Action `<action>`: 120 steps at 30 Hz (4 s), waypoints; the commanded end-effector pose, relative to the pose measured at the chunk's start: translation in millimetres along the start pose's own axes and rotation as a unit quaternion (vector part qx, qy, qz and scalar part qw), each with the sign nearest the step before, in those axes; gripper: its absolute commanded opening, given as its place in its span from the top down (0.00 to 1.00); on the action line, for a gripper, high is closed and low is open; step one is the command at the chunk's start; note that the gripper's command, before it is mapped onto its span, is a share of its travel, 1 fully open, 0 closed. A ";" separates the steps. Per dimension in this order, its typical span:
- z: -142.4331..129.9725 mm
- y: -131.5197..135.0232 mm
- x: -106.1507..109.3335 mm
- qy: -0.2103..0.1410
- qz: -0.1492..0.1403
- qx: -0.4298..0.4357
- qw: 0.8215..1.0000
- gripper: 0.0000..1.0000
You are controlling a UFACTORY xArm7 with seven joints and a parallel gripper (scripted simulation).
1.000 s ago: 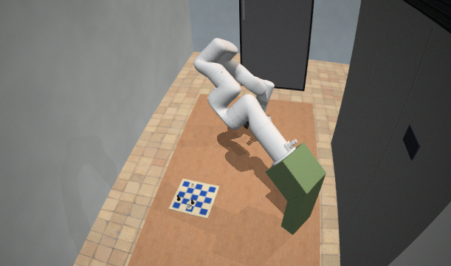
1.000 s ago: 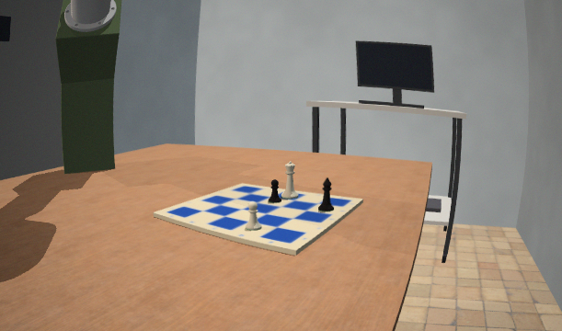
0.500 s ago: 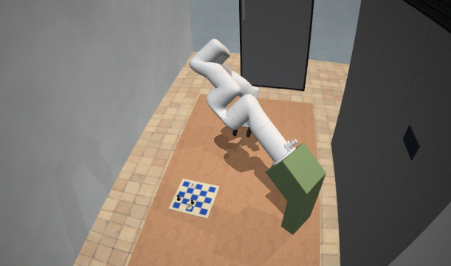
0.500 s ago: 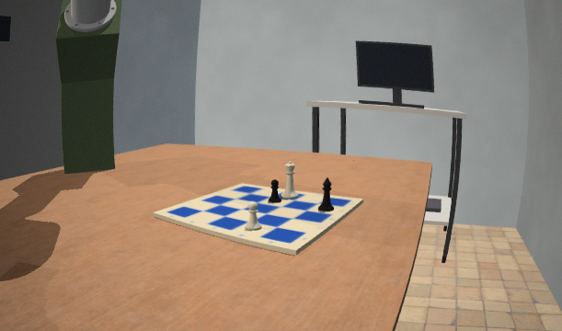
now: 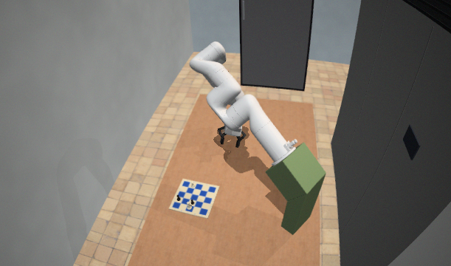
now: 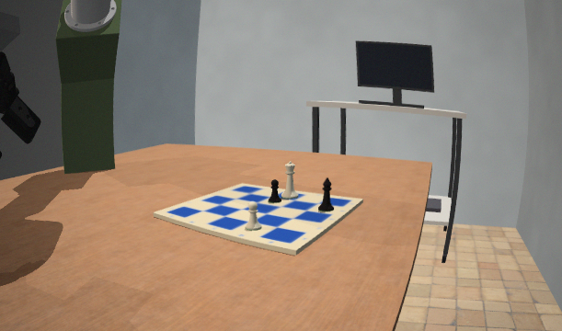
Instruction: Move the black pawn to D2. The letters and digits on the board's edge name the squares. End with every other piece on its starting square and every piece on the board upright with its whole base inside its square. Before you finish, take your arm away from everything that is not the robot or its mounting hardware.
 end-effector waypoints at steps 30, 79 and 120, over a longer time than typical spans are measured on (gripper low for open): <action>-64.6 87.9 -158.0 0.256 -0.140 -0.255 0.922 0.00; -64.9 88.7 -159.5 0.259 -0.141 -0.258 0.920 0.00; -14.6 230.2 -145.3 0.213 -0.038 -0.169 0.962 0.00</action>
Point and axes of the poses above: the point where the finger pads meet when closed, its own x axis back along the fingers, its own y axis across the jaws, z = x × y, the point moved 8 cm from there along x, back along the fingers, and after that the axes turned 15 degrees about x, right-handed, at the moved point
